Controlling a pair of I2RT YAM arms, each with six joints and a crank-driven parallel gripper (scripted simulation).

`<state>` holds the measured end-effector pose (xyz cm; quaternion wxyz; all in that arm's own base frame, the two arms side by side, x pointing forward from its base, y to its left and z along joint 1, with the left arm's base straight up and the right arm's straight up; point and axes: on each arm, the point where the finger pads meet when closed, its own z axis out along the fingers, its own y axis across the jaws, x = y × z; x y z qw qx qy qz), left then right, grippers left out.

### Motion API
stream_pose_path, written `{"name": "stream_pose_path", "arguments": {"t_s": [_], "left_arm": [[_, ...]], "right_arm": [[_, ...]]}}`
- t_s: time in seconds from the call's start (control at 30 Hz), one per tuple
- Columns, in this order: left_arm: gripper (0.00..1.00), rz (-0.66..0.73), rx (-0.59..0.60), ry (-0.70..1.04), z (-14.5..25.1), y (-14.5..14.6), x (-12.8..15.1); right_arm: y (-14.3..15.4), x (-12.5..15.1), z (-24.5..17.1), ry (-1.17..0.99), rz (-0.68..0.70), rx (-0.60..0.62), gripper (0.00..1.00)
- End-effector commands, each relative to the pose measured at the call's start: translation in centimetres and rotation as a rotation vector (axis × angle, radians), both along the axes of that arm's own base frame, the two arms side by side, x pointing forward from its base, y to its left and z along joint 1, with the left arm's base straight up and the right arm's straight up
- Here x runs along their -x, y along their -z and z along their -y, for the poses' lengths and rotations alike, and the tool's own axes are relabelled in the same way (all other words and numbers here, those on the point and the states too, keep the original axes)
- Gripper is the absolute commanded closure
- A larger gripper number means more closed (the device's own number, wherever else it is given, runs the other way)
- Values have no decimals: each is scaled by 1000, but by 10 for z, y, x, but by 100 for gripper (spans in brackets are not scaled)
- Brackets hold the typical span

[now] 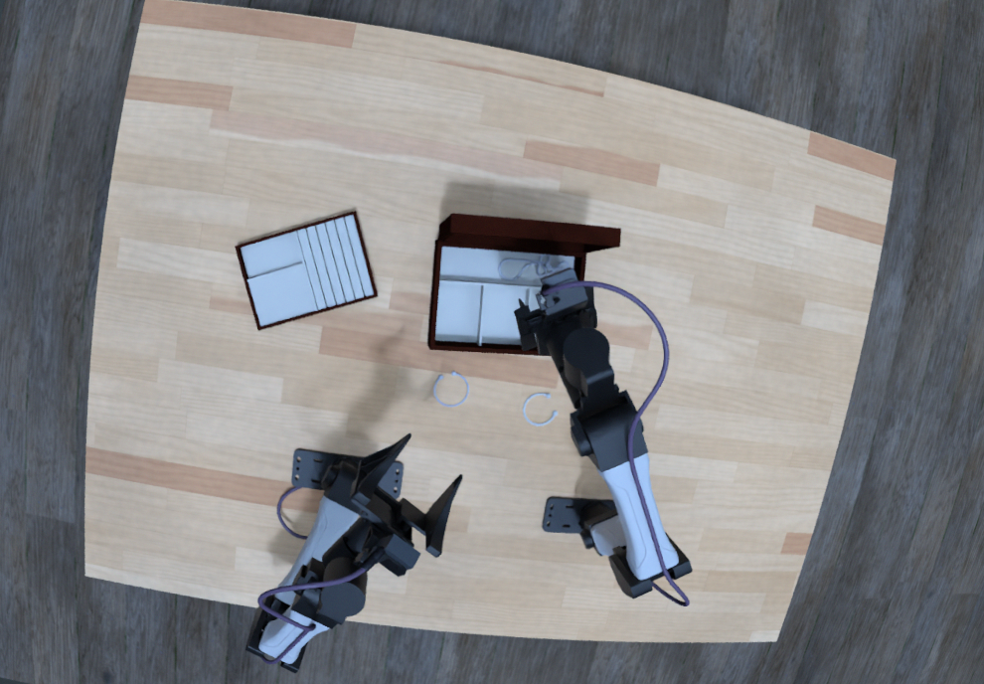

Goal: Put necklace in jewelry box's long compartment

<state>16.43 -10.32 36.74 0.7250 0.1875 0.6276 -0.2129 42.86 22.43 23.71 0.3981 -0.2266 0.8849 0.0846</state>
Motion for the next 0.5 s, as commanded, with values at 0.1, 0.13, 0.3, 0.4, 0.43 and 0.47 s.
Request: {"name": "stream_pose_path", "arguments": {"t_s": [0.1,0.13,0.3,0.4,0.43,0.47], "left_arm": [[0,27,17,-9,-3,-12,3],[0,27,17,-9,-3,-12,3],[0,12,5,-10,-2,-5,0],[0,12,5,-11,-2,-5,-1],[0,12,5,-11,-2,-5,-1],[0,12,5,-11,-2,-5,-1]], "right_arm": [[-30,-2,-4,4,46,-57,31],[-30,-2,-4,4,46,-57,31],[-30,-2,-4,4,46,-57,31],[-30,-3,-4,4,47,-57,31],[-30,-3,-4,4,47,-57,31],[-30,-3,-4,4,47,-57,31]]}}
